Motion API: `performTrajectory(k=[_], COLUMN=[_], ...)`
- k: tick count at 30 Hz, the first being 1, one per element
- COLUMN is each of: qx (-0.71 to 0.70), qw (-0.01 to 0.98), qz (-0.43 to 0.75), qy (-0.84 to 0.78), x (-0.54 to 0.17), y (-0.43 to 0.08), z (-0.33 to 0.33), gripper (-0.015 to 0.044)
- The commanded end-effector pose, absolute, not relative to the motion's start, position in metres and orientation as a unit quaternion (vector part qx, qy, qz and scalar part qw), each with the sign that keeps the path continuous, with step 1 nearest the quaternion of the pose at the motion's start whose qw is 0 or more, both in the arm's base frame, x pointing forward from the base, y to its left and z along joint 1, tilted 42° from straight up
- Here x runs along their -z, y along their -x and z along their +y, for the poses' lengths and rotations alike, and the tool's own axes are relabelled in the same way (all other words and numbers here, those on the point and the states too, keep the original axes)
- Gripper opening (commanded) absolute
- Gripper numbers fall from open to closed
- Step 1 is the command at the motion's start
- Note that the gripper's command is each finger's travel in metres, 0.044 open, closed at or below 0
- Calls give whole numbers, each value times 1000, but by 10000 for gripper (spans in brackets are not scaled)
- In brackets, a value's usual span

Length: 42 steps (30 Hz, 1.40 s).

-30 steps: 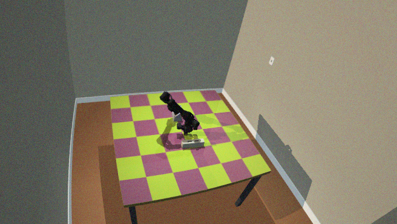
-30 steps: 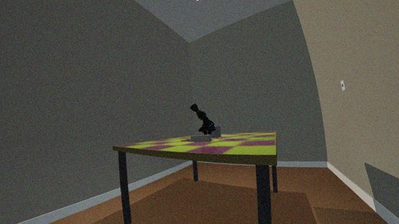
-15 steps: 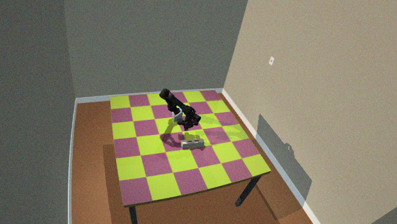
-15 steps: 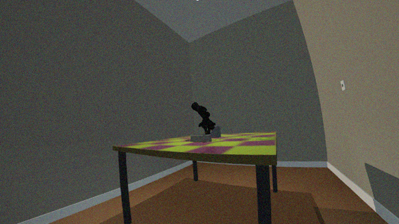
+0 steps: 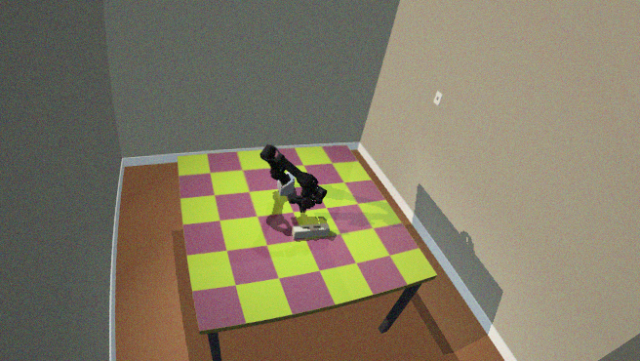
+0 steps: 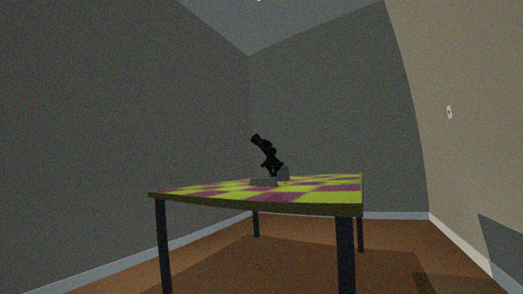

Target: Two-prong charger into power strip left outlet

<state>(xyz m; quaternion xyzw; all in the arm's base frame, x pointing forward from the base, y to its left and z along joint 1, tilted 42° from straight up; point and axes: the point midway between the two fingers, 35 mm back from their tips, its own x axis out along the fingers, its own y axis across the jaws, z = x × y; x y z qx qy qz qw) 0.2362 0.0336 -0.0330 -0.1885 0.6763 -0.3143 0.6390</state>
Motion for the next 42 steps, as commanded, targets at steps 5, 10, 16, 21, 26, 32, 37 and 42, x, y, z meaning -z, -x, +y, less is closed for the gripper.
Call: performTrajectory(k=[5, 10, 16, 21, 26, 32, 37, 42], qx=[304, 298, 292, 286, 285, 284, 283, 282], qw=[640, 638, 636, 634, 634, 634, 634, 633], qz=[678, 681, 684, 686, 687, 687, 687, 687], qy=[195, 200, 207, 213, 214, 215, 216, 216], x=[45, 53, 63, 72, 74, 75, 76, 77], y=[-247, -251, -256, -261, -263, -270, -275, -281], z=[37, 38, 39, 40, 40, 40, 40, 40], gripper=[0, 0, 0, 0, 0, 0, 0, 0])
